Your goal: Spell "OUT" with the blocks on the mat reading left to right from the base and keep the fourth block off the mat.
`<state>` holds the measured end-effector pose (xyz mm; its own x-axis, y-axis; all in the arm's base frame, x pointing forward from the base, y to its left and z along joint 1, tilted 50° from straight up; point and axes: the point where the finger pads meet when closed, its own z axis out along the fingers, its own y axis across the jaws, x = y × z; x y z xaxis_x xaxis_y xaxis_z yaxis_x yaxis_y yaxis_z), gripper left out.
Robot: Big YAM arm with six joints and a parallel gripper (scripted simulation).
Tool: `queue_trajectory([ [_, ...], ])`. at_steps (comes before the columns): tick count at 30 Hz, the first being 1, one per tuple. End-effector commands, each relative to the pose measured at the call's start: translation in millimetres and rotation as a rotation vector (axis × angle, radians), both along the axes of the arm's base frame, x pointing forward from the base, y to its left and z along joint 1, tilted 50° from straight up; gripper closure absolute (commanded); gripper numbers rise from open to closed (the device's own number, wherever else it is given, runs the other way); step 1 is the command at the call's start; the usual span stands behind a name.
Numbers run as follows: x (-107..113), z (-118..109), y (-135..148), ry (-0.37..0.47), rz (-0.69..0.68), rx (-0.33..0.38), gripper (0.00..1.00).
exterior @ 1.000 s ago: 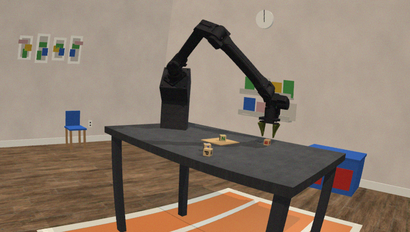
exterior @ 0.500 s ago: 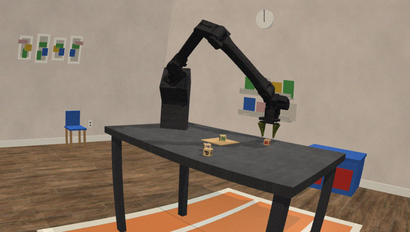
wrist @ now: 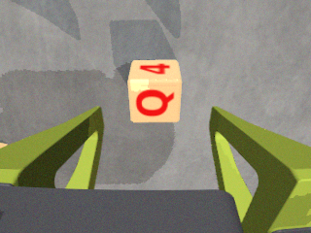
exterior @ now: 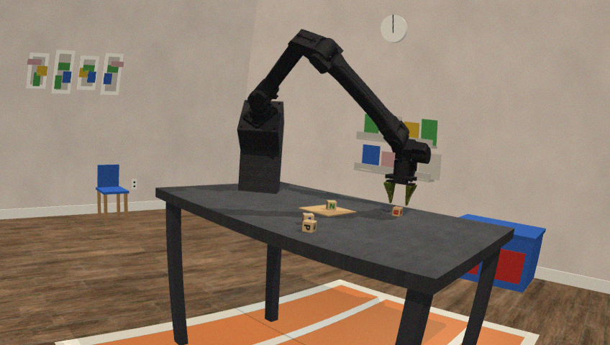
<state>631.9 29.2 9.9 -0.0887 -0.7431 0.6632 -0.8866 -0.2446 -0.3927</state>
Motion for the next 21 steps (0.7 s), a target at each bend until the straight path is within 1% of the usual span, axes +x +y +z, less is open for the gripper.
queue_trajectory([
  [1, 9, -1, -2, -0.01, 0.003, 0.002, 0.37],
  [7, 13, -1, -6, -0.016, 0.0, 0.004, 0.37],
  [15, 20, -11, -16, -0.015, 0.0, 0.003, 0.37],
  [17, 20, -11, -16, -0.015, 0.0, 0.003, 0.37],
  [18, 18, -15, -18, -0.008, 0.0, 0.001, 0.37],
  [21, 24, -17, -21, -0.014, 0.0, 0.003, 0.37],
])
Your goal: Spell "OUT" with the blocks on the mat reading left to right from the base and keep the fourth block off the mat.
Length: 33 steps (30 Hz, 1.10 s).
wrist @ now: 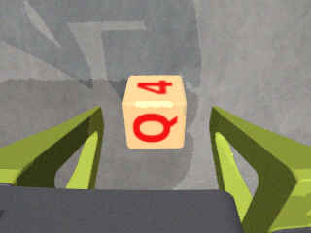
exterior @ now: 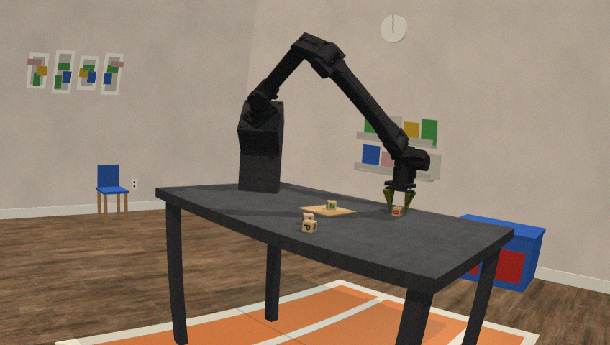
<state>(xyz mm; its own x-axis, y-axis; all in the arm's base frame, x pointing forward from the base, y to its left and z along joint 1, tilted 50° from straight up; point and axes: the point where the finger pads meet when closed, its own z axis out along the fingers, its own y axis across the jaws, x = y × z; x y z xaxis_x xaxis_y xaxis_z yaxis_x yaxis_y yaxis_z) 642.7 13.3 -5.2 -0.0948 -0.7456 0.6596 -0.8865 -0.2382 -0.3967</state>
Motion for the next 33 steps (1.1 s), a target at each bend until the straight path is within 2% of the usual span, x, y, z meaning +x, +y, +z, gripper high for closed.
queue_trajectory([
  [1, 13.6, -3.5, -6.8, -0.011, 0.006, -0.002, 0.37],
  [8, 14.6, -10.0, -11.9, -0.006, 0.005, -0.004, 0.37],
  [11, 15.0, -9.9, -4.4, -0.006, 0.017, -0.004, 0.37],
  [24, 14.9, -9.9, -4.4, -0.007, 0.017, -0.004, 0.37],
  [25, 14.9, -9.9, -4.4, -0.007, 0.017, -0.004, 0.56],
  [33, 14.9, -9.9, -4.4, -0.007, 0.017, -0.004, 0.56],
])
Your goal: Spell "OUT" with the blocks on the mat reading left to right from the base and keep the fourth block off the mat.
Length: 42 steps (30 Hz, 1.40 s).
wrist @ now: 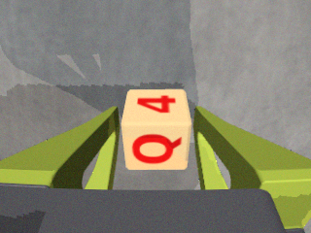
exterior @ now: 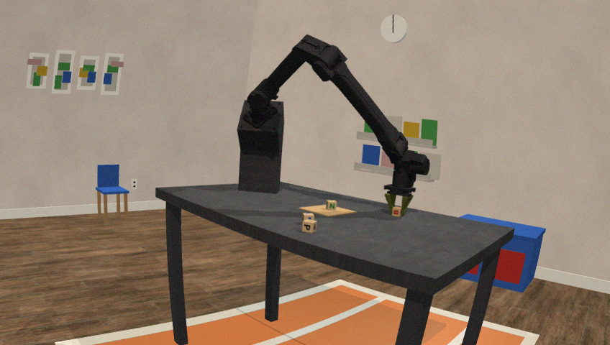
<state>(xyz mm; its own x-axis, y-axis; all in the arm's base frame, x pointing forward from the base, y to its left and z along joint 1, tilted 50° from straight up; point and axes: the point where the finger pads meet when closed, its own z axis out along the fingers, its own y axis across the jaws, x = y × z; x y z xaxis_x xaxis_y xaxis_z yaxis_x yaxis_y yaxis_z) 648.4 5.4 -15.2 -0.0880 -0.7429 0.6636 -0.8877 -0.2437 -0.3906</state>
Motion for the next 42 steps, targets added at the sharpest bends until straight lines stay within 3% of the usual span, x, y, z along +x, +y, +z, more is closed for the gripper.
queue_trajectory([
  [1, 9.2, 0.2, 3.5, -0.012, 0.013, 0.001, 0.56],
  [8, 9.2, 0.2, 3.5, -0.012, 0.013, 0.001, 0.56],
  [9, 9.2, 0.2, 3.5, -0.012, 0.013, 0.001, 0.75],
  [42, 9.2, 0.2, 3.5, -0.012, 0.013, 0.001, 0.75],
])
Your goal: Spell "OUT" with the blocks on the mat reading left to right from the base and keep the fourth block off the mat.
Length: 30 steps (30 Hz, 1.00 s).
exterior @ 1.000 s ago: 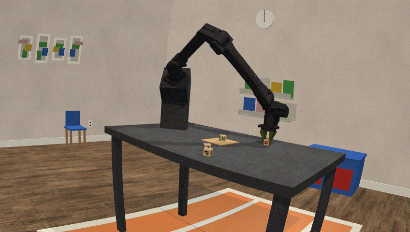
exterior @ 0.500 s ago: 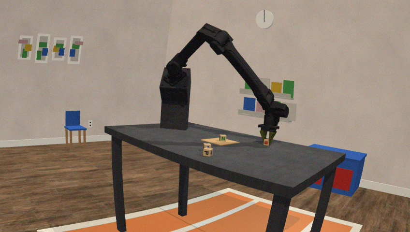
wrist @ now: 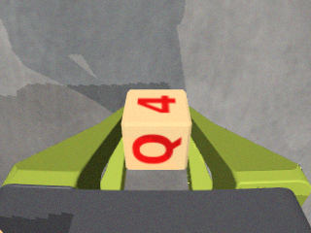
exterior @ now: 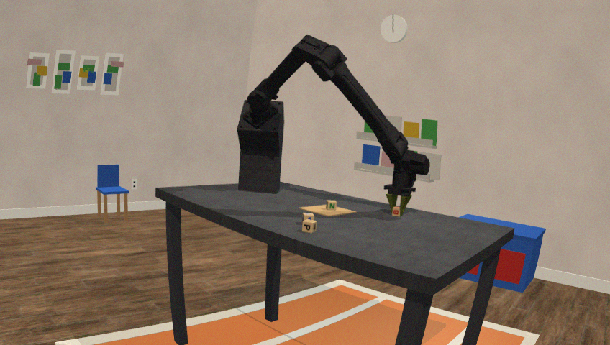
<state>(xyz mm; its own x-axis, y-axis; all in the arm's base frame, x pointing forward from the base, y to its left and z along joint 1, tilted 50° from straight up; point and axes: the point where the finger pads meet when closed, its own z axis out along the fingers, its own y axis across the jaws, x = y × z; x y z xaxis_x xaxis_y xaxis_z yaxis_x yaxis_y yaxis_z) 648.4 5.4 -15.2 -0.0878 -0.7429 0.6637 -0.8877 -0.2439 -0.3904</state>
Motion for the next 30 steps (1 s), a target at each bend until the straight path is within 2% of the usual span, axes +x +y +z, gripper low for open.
queue_trajectory([
  [1, 9, 0, 4, -0.012, 0.013, 0.001, 0.75],
  [3, 5, 3, 13, -0.009, 0.021, 0.002, 0.75],
  [4, 2, 13, 24, -0.017, 0.03, 0.006, 0.75],
  [6, 2, 13, 24, -0.017, 0.03, 0.006, 0.75],
  [11, -12, 32, 38, -0.021, 0.027, 0.007, 0.75],
  [18, -32, 71, 72, -0.037, 0.027, 0.013, 0.75],
  [23, -41, 77, 79, -0.029, 0.027, 0.011, 0.75],
  [24, -42, 57, 54, 0.006, -0.015, 0.0, 0.75],
  [27, -47, 56, 56, 0.014, -0.014, -0.001, 0.75],
  [30, -42, 61, 57, 0.002, -0.014, 0.004, 0.75],
])
